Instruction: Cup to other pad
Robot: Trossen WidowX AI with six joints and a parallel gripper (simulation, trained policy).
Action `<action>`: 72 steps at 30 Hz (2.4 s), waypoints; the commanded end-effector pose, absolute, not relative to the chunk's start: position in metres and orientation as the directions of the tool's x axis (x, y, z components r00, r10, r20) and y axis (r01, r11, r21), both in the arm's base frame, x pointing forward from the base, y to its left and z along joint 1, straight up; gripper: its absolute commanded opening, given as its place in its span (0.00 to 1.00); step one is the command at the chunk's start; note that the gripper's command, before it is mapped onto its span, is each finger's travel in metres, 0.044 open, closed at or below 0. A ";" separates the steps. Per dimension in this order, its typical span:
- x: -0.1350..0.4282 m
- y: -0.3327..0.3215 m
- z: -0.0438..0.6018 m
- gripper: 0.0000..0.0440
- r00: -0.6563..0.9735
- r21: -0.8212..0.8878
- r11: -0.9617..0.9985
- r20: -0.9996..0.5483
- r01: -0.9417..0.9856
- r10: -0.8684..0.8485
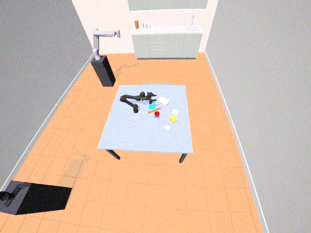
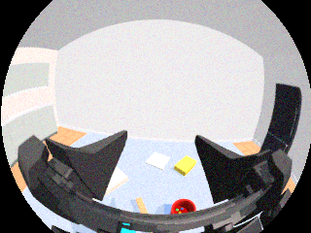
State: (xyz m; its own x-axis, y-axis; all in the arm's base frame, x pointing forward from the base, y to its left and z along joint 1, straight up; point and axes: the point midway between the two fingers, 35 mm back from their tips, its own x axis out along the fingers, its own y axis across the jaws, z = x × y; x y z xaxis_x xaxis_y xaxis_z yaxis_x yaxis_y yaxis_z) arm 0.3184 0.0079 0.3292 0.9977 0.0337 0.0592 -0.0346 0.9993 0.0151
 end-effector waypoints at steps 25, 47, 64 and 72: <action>0.347 0.030 0.301 0.19 0.965 0.117 0.993 -0.255 -0.029 0.058; 0.366 0.052 0.271 0.21 0.820 0.186 0.982 -0.567 0.036 0.078; 0.370 0.055 0.241 0.25 0.633 0.135 0.986 -0.773 0.095 0.045; 0.369 0.051 0.227 0.26 0.529 0.087 0.991 -0.849 0.105 0.018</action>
